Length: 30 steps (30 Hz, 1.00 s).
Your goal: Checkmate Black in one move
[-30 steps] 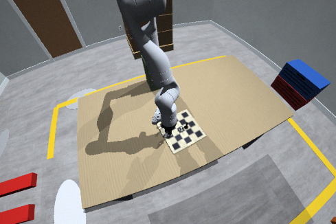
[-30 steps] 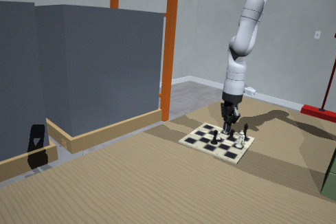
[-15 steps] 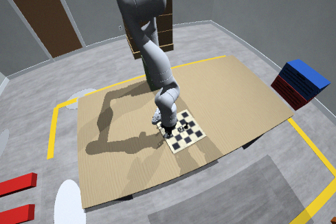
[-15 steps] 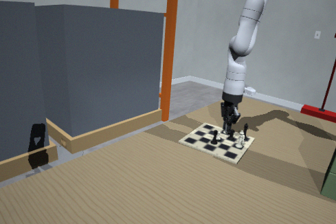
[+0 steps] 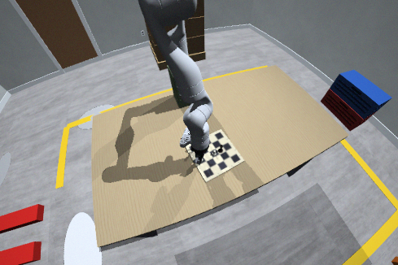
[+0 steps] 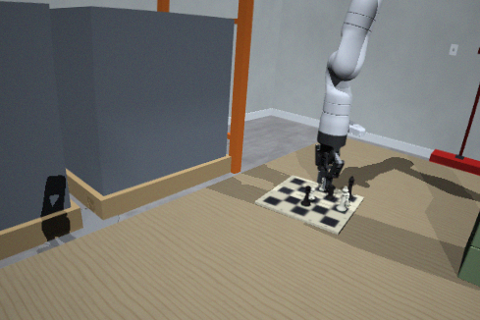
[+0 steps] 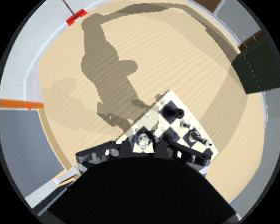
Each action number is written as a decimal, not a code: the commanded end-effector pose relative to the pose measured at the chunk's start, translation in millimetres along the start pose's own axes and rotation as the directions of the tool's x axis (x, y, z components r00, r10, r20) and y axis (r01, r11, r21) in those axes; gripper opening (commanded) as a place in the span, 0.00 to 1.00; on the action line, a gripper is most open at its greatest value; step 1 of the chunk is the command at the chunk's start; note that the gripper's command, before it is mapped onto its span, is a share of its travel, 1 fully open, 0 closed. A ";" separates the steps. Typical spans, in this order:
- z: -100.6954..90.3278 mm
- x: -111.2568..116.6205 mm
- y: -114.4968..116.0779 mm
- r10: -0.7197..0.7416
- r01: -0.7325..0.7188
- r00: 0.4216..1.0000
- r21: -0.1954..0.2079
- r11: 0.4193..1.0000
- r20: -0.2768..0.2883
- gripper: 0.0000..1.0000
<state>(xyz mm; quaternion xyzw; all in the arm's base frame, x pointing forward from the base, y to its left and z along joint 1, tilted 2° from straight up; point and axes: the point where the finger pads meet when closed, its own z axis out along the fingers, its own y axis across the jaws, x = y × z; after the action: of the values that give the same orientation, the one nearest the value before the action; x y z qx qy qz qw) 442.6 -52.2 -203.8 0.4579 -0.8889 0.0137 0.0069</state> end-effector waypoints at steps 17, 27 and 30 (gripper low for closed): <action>-45.4 -0.4 -0.7 0.000 0.000 1.000 0.002 1.000 0.001 0.37; -82.8 -0.4 -0.6 0.000 0.000 1.000 0.002 1.000 0.001 0.37; -89.0 -0.4 -0.6 0.000 0.000 1.000 0.002 1.000 0.001 0.37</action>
<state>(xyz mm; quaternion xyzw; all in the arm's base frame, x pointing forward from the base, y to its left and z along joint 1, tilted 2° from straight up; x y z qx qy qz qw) 438.3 -46.8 -123.6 0.4601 -0.8877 0.0105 0.0116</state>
